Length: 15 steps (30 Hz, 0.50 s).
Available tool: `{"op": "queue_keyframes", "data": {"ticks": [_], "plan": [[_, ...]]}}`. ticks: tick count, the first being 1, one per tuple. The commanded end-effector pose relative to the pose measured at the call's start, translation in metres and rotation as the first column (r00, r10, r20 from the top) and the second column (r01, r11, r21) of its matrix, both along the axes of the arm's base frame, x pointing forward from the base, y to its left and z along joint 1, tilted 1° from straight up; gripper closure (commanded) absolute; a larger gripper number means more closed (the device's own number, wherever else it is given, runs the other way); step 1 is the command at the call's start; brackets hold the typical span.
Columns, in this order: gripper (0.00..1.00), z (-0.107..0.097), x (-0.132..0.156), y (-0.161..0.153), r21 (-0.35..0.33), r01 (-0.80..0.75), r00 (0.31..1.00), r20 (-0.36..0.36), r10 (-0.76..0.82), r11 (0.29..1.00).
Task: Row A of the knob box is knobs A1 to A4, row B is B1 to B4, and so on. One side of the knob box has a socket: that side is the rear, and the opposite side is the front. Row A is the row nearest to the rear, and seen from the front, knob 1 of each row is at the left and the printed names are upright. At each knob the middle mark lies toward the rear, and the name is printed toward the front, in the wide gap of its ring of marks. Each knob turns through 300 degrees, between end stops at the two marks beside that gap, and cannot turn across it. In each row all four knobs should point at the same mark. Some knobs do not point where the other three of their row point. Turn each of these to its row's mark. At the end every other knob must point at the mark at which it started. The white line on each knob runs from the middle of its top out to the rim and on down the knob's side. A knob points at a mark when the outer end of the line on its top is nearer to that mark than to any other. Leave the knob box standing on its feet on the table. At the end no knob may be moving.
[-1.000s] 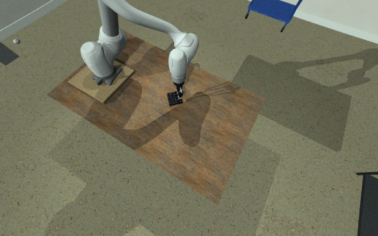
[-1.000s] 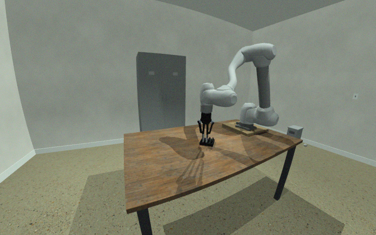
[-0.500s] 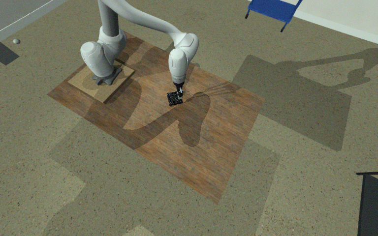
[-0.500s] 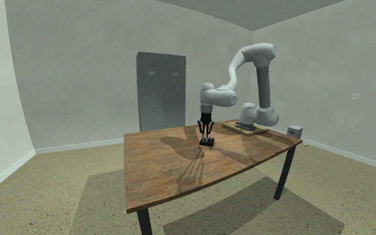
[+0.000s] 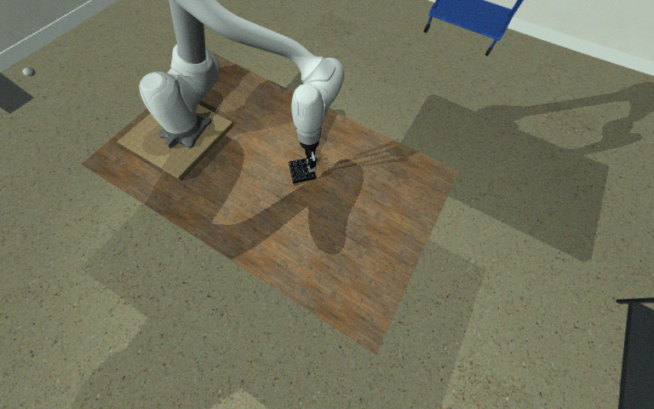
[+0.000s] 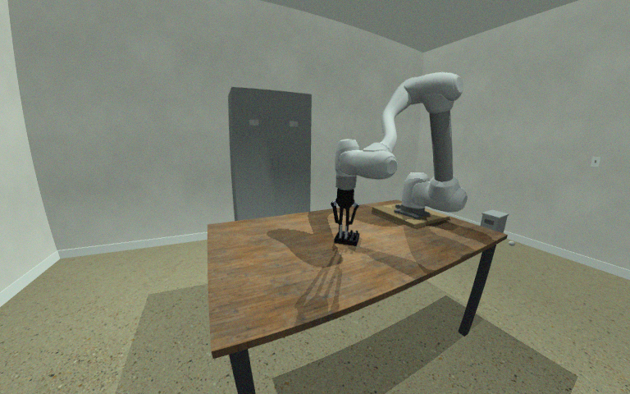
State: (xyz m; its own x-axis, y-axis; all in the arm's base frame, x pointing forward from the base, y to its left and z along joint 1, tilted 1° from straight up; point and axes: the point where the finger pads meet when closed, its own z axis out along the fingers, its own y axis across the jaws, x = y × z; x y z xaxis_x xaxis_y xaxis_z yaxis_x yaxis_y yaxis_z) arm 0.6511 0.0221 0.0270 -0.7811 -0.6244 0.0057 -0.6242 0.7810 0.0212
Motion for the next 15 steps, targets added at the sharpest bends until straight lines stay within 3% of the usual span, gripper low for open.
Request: {"op": "queue_keyframes", "data": {"ticks": [1,4,5,15], "plan": [[0.88,0.0001,0.0000,0.0000,0.000,0.000,1.000,0.000,0.000,1.000],[0.88,0.0001,0.0000,0.0000,0.000,0.000,1.000,0.000,0.000,1.000],[0.95,0.0001,0.0000,0.0000,0.000,0.000,1.000,0.000,0.000,1.000],[0.95,0.0001,0.0000,0.0000,0.000,0.000,1.000,0.000,0.000,1.000]]}}
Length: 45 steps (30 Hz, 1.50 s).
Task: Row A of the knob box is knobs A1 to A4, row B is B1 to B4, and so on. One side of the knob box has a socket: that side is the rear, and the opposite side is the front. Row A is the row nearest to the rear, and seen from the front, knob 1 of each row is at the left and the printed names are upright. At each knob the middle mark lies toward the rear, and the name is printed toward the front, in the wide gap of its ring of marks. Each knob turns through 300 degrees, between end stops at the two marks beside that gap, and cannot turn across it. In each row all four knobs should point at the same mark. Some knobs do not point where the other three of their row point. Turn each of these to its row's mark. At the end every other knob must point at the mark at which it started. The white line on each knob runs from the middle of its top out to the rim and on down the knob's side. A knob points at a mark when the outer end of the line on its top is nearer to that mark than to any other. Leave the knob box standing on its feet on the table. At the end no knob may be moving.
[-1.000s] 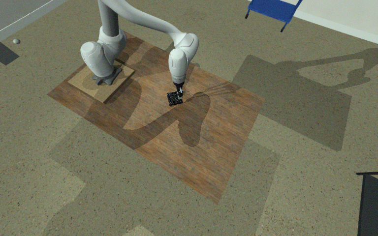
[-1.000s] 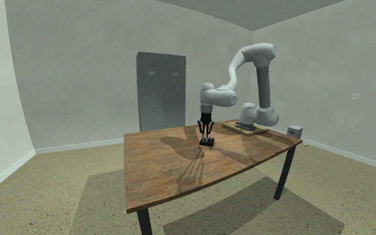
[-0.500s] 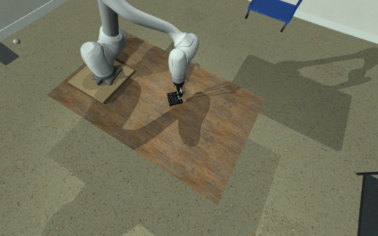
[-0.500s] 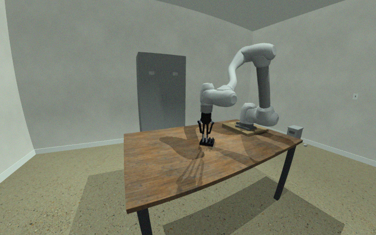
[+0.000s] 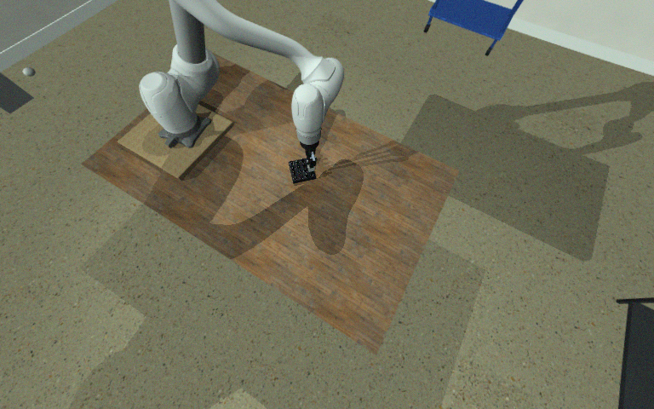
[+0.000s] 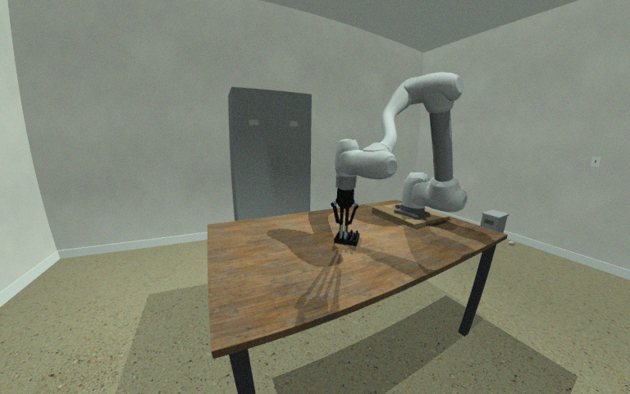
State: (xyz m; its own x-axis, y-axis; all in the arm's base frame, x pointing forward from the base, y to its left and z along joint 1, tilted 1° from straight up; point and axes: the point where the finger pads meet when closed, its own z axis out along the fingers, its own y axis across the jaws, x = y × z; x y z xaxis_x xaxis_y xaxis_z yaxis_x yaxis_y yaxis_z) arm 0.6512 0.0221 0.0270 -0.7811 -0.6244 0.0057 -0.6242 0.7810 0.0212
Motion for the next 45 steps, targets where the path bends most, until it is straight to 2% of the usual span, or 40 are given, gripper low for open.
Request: {"op": "queue_keyframes", "data": {"ticks": [1,35,45], "plan": [[0.95,0.0001,0.0000,0.0000,0.000,0.000,1.000,0.000,0.000,1.000],[0.95,0.0001,0.0000,0.0000,0.000,0.020,1.000,0.000,-0.020,1.000],[0.95,0.0001,0.0000,0.0000,-0.002,0.096,0.995,-0.001,-0.096,0.995]]}}
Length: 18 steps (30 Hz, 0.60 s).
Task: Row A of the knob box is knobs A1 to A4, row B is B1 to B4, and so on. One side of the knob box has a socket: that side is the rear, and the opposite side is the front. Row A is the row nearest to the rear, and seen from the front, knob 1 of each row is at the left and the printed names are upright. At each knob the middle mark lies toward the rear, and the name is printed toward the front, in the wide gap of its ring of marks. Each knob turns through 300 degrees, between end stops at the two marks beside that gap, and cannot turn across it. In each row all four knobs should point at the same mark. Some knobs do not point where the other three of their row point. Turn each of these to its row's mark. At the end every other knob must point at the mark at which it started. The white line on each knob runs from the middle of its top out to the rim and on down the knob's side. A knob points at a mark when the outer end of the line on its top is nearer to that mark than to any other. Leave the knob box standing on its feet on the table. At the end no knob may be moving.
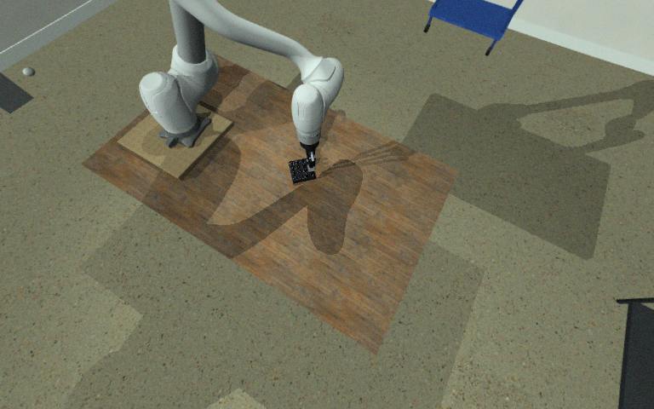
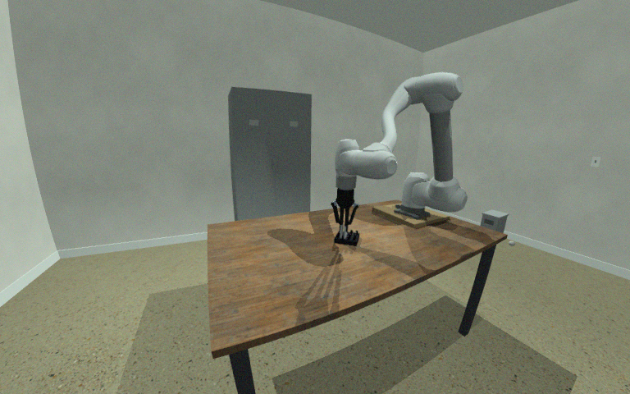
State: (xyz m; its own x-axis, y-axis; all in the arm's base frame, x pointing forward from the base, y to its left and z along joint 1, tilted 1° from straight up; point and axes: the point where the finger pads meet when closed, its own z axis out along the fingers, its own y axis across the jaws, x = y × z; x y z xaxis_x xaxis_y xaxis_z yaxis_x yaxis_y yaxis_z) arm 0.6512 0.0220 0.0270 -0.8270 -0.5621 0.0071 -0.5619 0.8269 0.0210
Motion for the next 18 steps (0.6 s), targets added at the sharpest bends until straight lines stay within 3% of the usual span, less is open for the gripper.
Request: {"op": "queue_keyframes", "data": {"ticks": [1,18], "plan": [[0.95,0.0001,0.0000,0.0000,-0.001,0.030,1.000,0.000,-0.030,1.000],[0.95,0.0001,0.0000,0.0000,-0.006,0.281,0.960,-0.003,-0.281,0.960]]}}
